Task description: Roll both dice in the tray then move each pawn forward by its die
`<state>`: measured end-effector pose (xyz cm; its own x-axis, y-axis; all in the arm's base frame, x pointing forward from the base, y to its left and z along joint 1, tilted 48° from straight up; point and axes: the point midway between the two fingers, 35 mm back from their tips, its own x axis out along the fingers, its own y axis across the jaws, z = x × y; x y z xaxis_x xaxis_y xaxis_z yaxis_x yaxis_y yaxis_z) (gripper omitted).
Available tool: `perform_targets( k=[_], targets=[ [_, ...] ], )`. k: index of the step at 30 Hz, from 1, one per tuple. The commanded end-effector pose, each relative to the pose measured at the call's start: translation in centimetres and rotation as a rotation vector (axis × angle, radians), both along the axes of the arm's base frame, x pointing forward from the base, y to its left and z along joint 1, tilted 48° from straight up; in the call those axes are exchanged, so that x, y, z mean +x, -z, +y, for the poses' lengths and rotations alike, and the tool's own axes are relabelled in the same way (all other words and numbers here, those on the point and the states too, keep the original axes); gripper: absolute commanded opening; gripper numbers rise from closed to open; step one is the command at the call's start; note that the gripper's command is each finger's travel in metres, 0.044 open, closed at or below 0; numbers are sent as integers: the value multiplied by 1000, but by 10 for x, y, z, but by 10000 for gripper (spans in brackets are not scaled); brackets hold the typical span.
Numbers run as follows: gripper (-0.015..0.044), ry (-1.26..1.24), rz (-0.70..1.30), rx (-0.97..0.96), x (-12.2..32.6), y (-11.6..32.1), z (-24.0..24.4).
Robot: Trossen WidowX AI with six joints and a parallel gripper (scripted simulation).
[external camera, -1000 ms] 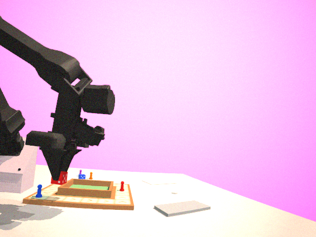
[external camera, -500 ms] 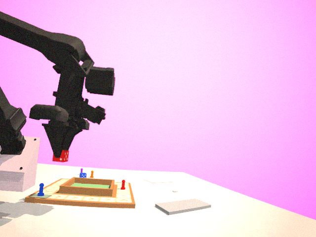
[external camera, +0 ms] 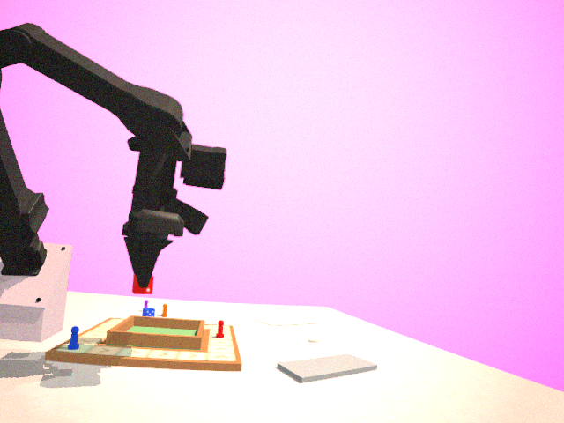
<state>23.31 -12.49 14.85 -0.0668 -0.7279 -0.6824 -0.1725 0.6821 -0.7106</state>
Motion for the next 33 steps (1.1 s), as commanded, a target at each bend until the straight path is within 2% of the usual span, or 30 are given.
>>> perform_targets(
  k=[1,33],
  targets=[
    [0,-109,110,19,9,16,10],
    [0,-825,887,75,36,131,78]
  ],
)
